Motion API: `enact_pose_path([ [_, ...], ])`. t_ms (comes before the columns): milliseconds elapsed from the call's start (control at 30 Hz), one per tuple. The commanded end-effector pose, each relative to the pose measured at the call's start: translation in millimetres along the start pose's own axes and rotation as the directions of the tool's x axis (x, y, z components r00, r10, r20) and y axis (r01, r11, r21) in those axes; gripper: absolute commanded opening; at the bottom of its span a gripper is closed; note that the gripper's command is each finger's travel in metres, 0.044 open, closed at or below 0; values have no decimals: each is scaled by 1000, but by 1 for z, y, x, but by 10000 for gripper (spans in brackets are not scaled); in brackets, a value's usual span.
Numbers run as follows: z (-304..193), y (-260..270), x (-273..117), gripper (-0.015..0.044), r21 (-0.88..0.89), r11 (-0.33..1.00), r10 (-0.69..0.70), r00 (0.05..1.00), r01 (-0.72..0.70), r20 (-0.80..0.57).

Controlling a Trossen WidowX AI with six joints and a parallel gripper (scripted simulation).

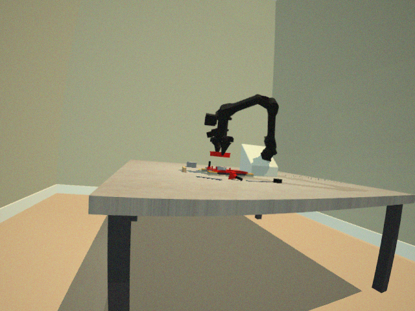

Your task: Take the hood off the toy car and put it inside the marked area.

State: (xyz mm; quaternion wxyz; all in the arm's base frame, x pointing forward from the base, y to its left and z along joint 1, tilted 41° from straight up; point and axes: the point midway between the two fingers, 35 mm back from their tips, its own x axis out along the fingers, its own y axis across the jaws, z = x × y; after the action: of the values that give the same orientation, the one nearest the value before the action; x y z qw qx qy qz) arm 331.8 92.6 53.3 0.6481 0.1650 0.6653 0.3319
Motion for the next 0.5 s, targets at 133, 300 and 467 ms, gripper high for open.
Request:
enact_pose_path([
  [133,-2,-40,-3,0,8,1000,-10,1000,10,2],
  [300,-5,-63,-5,0,7,1000,-16,1000,16,2],
  [467,-9,-86,-6,0,3,1000,-22,1000,22,1],
])
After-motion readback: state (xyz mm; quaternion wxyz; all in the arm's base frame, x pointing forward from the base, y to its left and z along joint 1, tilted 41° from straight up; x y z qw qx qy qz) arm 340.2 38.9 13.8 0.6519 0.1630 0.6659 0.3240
